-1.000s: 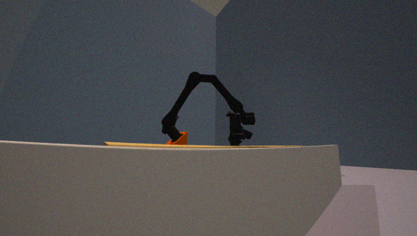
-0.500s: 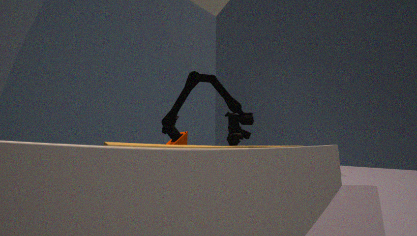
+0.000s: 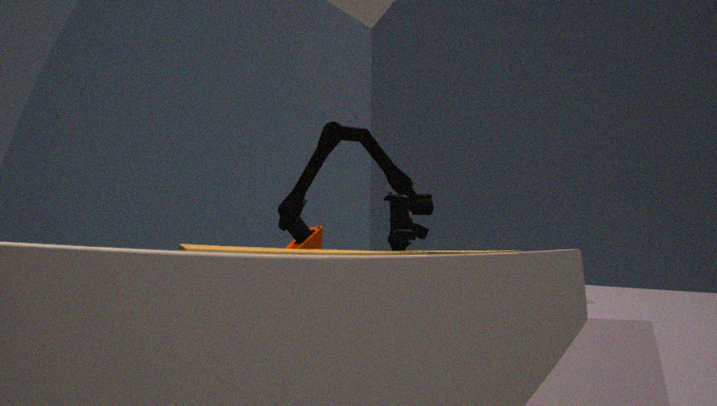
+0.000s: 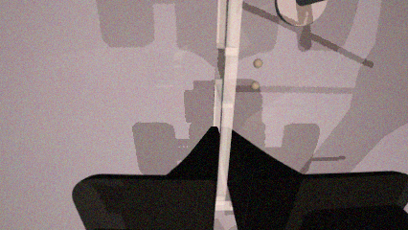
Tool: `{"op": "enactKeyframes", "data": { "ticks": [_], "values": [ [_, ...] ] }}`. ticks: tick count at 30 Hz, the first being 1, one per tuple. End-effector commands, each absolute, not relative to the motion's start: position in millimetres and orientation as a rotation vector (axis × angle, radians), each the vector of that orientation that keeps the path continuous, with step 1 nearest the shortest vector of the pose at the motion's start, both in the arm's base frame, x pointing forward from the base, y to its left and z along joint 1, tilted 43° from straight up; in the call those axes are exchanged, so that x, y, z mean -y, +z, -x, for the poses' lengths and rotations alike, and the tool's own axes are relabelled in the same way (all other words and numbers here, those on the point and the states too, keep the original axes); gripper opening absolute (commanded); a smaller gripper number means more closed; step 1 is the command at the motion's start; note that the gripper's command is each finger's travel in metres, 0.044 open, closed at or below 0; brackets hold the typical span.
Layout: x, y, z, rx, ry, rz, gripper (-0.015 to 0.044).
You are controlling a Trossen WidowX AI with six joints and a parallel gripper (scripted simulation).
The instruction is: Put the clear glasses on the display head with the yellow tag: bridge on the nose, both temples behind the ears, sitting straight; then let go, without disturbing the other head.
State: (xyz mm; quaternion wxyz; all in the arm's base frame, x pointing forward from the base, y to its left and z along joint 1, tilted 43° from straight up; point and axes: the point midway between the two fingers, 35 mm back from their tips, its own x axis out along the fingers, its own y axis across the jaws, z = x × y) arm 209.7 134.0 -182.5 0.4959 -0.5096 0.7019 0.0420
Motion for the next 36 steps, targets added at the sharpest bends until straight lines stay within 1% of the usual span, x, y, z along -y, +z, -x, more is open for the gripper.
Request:
{"op": "enactKeyframes", "data": {
  "ticks": [1, 36],
  "values": [
    [-132, -182, -205, -1.711, 0.102, 1.229, 0.0000],
    [-125, -176, -191, -1.712, 0.102, 1.230, 0.0000]
  ]
}}
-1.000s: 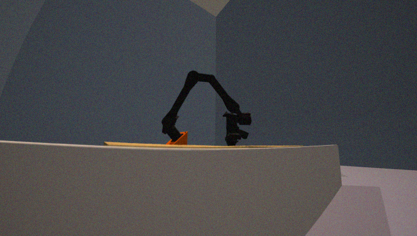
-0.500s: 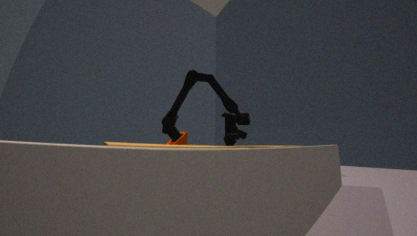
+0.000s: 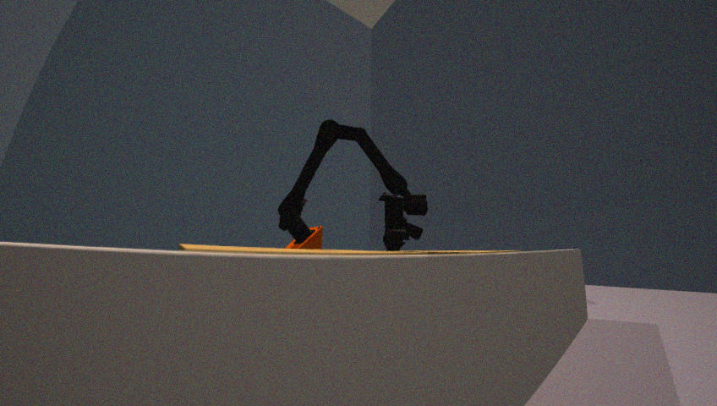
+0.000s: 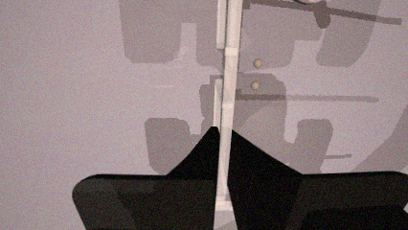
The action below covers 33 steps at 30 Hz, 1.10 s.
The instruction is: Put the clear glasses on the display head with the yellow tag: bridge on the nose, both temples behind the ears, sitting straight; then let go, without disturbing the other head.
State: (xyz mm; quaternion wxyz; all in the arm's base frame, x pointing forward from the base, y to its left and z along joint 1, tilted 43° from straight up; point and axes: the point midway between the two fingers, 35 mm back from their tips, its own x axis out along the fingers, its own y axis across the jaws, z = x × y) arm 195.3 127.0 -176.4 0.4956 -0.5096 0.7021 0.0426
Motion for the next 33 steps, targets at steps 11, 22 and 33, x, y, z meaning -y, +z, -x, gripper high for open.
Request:
{"op": "enactKeyframes", "data": {
  "ticks": [11, 22, 33],
  "values": [
    [-123.9, -175.6, -190.3, -1.712, 0.102, 1.230, 0.0000],
    [-125.4, -176.9, -192.2, -1.712, 0.102, 1.230, 0.0000],
    [-127.5, -178.7, -194.7, -1.711, 0.102, 1.230, 0.0000]
  ]
}}
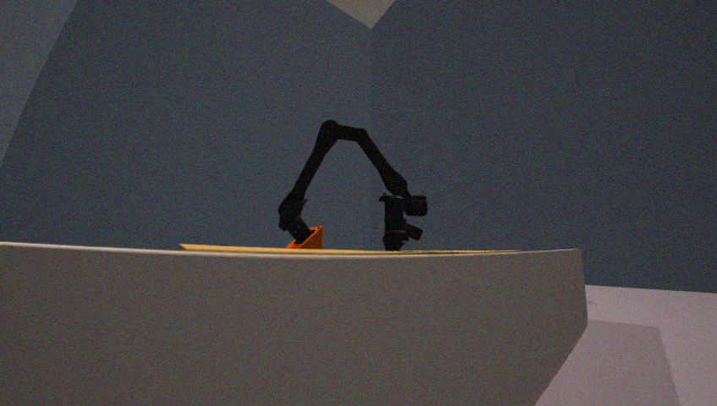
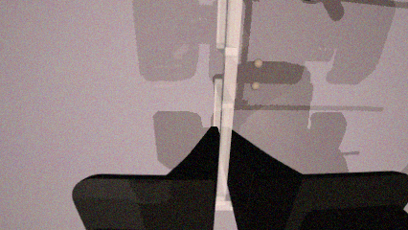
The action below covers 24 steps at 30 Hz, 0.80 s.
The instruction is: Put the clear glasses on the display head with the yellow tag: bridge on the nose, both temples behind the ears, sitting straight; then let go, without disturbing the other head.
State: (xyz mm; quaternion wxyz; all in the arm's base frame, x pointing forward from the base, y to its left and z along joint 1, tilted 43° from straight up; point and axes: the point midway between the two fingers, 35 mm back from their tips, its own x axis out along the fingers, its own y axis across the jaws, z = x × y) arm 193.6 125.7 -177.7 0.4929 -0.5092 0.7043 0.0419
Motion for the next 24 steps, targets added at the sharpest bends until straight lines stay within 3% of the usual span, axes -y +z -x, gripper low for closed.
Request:
{"op": "enactKeyframes", "data": {
  "ticks": [1, 24],
  "values": [
    [-128, -179, -195, -1.711, 0.102, 1.230, 0.0000],
    [-170, -134, -203, -1.707, 0.081, 1.206, 0.0000]
  ]
}}
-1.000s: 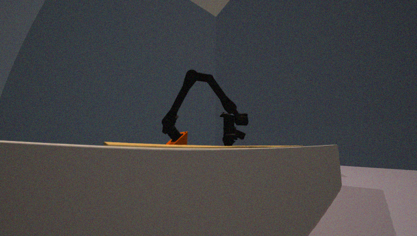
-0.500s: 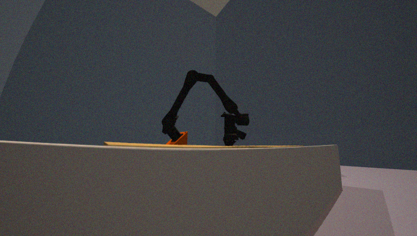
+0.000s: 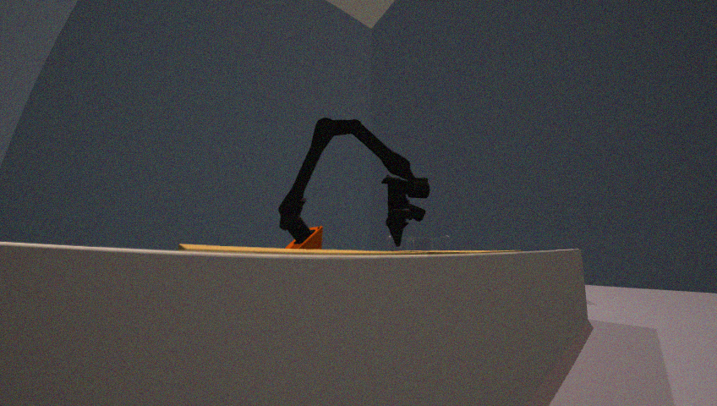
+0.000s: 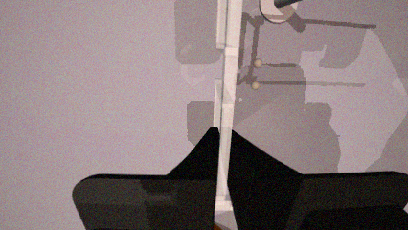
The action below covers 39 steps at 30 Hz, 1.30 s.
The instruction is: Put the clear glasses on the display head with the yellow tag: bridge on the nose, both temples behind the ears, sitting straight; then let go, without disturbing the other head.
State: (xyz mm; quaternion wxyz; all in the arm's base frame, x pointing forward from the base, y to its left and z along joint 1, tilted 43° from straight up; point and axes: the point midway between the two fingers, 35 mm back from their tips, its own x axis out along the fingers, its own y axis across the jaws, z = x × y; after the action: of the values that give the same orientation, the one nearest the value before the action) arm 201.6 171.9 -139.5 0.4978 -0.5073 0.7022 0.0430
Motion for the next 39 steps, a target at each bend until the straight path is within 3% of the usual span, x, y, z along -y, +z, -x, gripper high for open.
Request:
{"op": "enactKeyframes", "data": {
  "ticks": [1, 20, 39],
  "values": [
    [-168, -132, -206, -1.704, 0.066, 1.191, 0.0000],
    [-93, -55, -252, -1.569, -0.391, 0.750, 0.0000],
    [-26, -6, -258, -1.416, -0.718, 0.441, 0.0000]
  ]
}}
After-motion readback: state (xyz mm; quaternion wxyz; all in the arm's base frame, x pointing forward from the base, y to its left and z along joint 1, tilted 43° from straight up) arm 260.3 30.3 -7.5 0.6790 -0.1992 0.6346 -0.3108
